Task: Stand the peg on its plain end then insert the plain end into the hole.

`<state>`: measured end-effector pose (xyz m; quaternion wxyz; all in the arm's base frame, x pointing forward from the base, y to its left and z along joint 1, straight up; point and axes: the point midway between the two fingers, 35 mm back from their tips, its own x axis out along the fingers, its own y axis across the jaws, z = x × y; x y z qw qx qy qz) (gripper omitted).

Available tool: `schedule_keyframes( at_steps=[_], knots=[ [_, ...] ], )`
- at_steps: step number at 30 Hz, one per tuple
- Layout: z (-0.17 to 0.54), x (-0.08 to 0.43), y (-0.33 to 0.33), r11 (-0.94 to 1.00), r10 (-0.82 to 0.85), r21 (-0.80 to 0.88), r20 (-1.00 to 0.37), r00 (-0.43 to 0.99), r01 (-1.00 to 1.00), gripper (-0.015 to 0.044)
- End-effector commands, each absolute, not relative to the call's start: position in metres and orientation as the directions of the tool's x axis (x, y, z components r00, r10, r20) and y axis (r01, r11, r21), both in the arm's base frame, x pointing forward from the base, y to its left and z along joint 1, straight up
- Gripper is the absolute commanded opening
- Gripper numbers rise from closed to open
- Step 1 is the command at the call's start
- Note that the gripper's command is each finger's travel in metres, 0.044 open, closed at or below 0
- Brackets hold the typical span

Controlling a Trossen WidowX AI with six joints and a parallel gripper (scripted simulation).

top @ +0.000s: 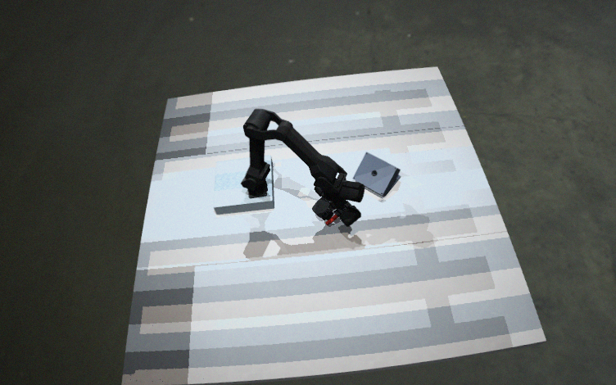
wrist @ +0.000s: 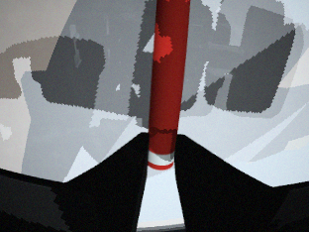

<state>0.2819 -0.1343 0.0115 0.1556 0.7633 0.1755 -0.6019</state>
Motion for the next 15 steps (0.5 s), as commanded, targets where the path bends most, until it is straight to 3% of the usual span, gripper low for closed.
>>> schedule_keyframes(
  at_steps=[1,15],
  knots=[
    [0.0128,0.2791,-0.1344,-0.888,0.097,0.024,-0.966,0.24,0.458,0.0049],
    [0.0192,0.2728,-0.1377,-0.888,0.15,0.025,-0.928,0.34,0.459,0.0049]
  ],
)
